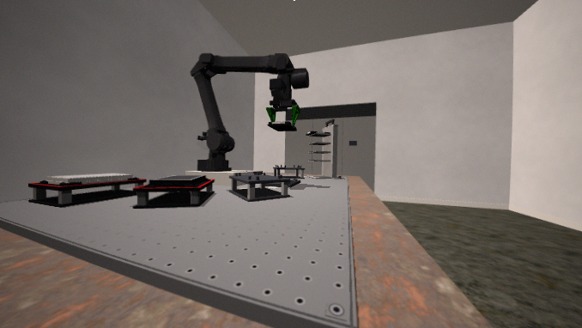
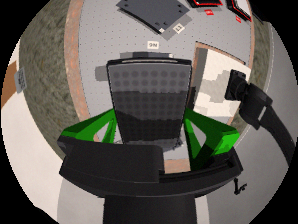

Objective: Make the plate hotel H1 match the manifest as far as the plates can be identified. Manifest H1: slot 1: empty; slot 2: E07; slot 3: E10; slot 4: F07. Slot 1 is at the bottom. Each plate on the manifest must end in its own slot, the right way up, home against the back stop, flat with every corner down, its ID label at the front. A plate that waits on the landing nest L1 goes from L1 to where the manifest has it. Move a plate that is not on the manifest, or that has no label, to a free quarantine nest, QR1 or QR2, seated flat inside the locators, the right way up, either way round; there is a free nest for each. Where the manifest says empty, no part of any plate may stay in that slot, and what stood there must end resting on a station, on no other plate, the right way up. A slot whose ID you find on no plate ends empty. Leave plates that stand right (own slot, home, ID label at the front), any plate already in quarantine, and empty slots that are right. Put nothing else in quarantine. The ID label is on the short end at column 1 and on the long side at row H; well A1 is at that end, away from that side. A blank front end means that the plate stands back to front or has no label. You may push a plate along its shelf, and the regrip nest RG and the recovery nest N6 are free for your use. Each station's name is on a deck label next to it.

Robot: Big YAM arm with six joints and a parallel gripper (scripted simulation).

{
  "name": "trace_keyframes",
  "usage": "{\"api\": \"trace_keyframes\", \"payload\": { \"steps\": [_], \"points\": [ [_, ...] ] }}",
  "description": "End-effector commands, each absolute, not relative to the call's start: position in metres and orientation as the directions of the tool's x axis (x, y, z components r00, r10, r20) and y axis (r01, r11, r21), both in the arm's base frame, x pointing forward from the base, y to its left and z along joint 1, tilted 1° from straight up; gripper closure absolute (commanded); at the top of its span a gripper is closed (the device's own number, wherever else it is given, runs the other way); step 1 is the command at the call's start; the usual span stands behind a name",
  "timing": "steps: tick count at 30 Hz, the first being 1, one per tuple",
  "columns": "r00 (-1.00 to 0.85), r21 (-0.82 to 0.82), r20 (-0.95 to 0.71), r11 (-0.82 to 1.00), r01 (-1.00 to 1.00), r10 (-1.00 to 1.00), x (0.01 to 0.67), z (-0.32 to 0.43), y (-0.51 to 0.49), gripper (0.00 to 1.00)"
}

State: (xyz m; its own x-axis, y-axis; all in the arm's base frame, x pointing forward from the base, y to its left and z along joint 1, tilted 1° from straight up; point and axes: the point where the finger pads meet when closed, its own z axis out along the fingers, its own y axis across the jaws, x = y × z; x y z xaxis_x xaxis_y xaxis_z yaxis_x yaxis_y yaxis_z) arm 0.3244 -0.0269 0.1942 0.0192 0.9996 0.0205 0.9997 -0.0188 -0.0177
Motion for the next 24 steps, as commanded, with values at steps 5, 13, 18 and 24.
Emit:
{"api": "trace_keyframes", "payload": {
  "steps": [5,13,18,24],
  "points": [
    [0.062,0.004,0.021,-0.062,0.998,0.998,0.317,0.206,0.001,0.14],
    [0.081,0.011,0.021,-0.081,0.997,0.996,0.322,0.190,-0.001,0.14],
    [0.081,-0.003,0.020,-0.081,0.997,0.996,0.323,0.173,-0.001,0.14],
    [0.080,-0.003,0.020,-0.080,0.997,0.997,0.323,0.157,-0.001,0.14]
  ]
}}
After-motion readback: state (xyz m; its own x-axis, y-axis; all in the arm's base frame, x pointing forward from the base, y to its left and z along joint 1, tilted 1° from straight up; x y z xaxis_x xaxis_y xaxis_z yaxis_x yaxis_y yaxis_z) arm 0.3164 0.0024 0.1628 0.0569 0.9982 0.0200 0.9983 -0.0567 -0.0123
